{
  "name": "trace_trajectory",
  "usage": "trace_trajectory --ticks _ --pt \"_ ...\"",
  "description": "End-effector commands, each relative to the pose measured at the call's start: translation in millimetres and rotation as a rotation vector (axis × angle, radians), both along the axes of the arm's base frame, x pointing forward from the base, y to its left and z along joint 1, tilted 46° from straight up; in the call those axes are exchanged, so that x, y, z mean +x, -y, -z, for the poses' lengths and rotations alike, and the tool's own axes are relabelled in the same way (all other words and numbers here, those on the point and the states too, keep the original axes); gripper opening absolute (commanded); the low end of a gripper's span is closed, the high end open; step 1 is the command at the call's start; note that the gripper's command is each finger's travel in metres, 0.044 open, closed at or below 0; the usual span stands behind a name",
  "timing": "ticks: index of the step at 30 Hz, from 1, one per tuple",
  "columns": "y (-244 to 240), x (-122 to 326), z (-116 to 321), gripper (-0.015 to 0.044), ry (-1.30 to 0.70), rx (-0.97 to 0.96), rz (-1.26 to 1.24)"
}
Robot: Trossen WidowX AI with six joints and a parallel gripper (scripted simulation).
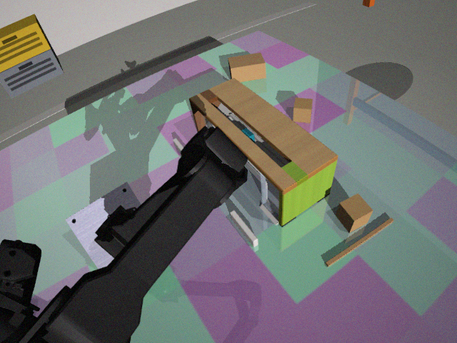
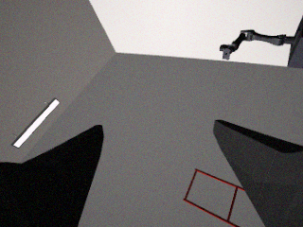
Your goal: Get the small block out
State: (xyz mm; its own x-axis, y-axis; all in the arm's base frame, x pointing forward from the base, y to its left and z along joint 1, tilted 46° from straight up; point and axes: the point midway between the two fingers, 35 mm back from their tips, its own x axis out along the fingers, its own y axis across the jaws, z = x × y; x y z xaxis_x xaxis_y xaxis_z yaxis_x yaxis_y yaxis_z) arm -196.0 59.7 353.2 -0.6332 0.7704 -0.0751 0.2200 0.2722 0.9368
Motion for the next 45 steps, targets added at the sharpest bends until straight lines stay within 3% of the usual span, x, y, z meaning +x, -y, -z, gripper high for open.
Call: trace_trajectory --ticks 1,13,23,33,45 --pt "0.7 -0.3 0.0 0.04 0.001 0.0 -0.004" --pt "89.0 -23.0 1.5 0.04 0.111 0.053 -0.437" --pt "186.3 -5.2 5.0 0.04 0.206 0.147 -0.883" --pt "272.3 54.6 10.9 0.04 0.275 0.281 -1.327" --pt "337.5 176.6 21.9 0.04 0.317 0.505 -1.868"
